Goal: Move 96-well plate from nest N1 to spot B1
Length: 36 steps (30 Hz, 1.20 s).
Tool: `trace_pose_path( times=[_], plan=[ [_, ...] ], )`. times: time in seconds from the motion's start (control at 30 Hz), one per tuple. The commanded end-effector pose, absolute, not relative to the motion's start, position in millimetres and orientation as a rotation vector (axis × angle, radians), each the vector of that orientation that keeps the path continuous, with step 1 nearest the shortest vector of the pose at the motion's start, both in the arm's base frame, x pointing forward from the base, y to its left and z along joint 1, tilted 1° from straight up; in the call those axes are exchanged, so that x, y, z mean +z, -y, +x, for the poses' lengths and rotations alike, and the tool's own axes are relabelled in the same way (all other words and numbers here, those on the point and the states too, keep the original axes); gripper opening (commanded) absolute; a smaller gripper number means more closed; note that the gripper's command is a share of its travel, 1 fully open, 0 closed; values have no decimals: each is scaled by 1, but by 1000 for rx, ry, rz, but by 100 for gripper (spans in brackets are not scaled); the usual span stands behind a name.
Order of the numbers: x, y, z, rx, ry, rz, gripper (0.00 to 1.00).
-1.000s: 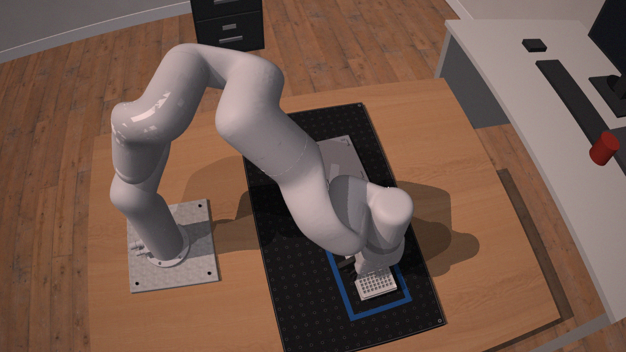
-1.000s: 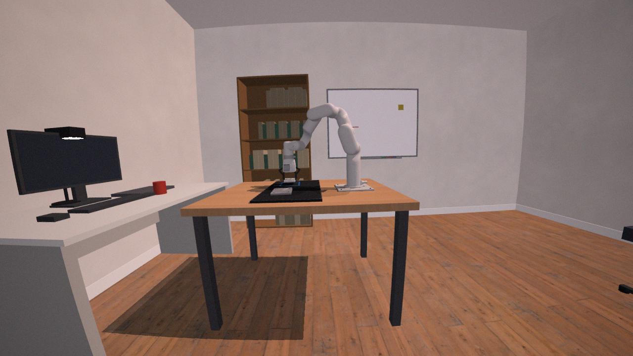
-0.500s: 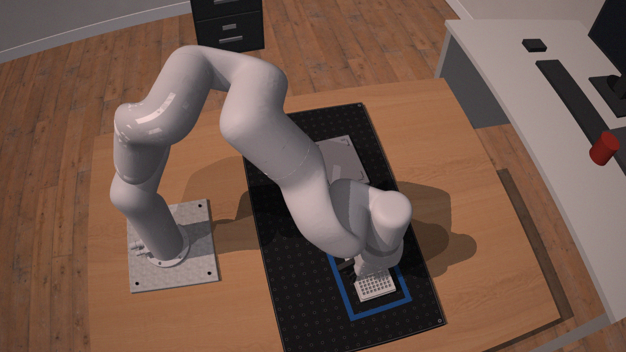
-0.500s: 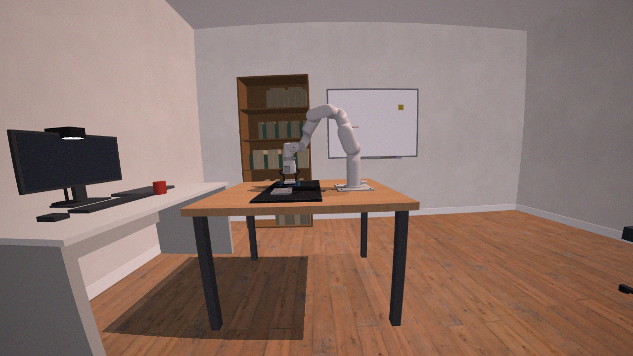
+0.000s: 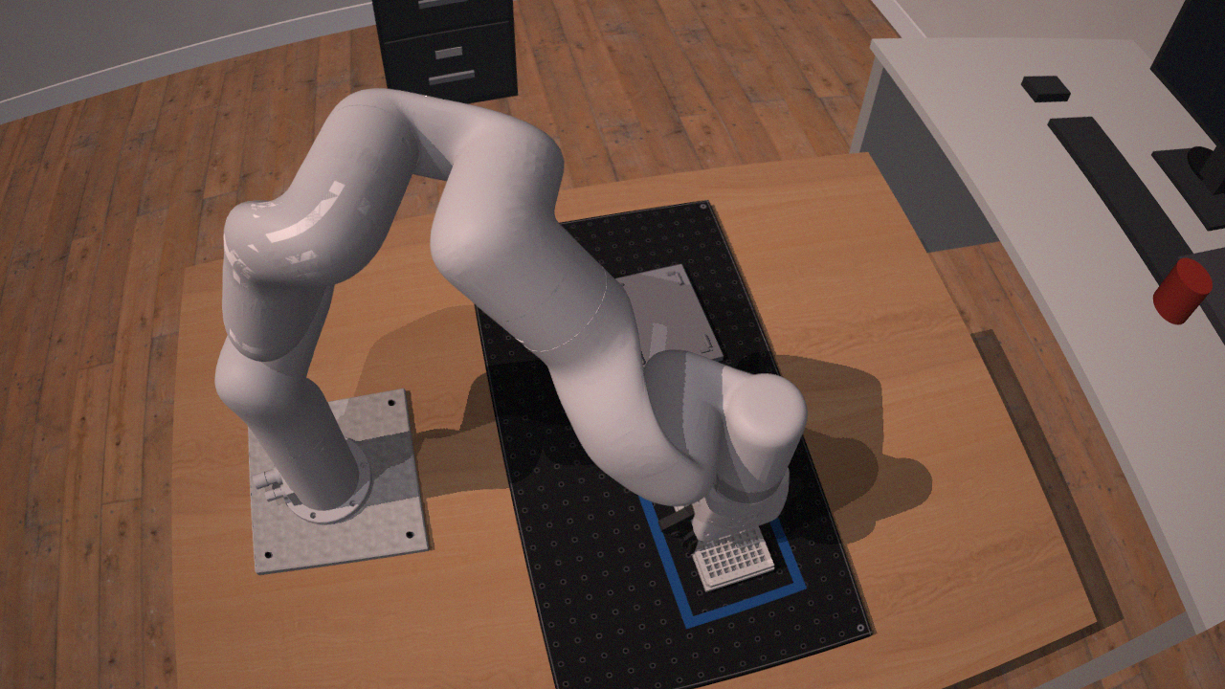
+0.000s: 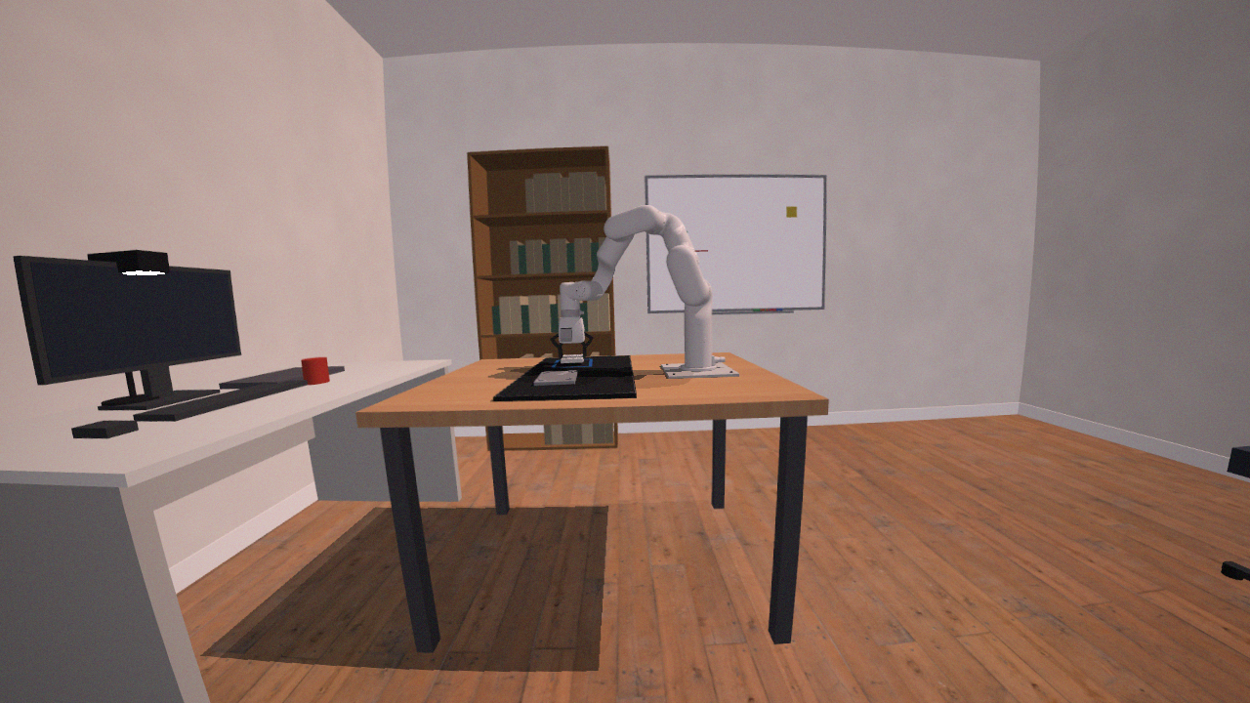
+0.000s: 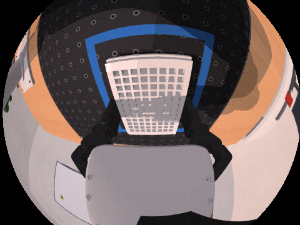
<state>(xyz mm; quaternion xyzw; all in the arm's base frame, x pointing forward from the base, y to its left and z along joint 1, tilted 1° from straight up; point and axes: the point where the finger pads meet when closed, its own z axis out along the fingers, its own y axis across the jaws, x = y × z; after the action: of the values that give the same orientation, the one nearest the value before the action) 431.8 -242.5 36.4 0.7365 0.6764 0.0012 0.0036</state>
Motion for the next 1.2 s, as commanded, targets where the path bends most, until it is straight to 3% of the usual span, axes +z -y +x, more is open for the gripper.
trace_pose_path(
  times=[0.0, 1.17],
  plan=[
    [38, 243, 433, 6, -2117, 2306, 0],
    [33, 243, 433, 6, -2117, 2306, 0]
  ],
)
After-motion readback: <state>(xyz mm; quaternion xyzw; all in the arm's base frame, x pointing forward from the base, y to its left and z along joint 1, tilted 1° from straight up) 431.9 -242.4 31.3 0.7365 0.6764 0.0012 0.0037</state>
